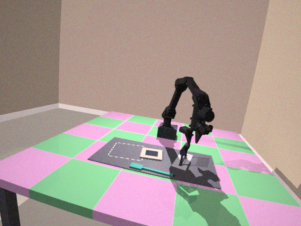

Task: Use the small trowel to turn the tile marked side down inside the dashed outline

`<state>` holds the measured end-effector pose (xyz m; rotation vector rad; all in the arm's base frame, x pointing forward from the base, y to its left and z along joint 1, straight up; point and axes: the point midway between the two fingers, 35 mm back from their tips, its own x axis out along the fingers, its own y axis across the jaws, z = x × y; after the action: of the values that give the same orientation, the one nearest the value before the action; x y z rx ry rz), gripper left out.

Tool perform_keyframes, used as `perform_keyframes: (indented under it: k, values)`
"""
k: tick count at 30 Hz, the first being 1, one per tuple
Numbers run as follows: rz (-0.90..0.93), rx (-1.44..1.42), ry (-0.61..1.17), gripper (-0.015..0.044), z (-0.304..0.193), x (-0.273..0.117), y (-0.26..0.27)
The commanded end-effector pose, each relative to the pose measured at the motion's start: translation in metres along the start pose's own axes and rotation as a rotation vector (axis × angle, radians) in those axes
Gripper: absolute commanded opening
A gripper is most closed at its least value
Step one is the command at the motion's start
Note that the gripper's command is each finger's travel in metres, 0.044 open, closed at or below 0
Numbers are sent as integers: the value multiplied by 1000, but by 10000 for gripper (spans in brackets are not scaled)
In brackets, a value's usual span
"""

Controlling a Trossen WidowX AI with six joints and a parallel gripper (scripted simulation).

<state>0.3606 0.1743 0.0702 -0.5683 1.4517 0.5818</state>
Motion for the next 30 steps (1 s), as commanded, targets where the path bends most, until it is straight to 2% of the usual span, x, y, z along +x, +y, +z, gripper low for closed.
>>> perform_keyframes:
  k: [1, 24, 30]
  values:
    - [-6, 158, 2, 270, -2, -2, -7]
    - [-12, 947, 1, 270, -12, -10, -37]
    - [-12, 970, 1, 270, -13, -10, -38]
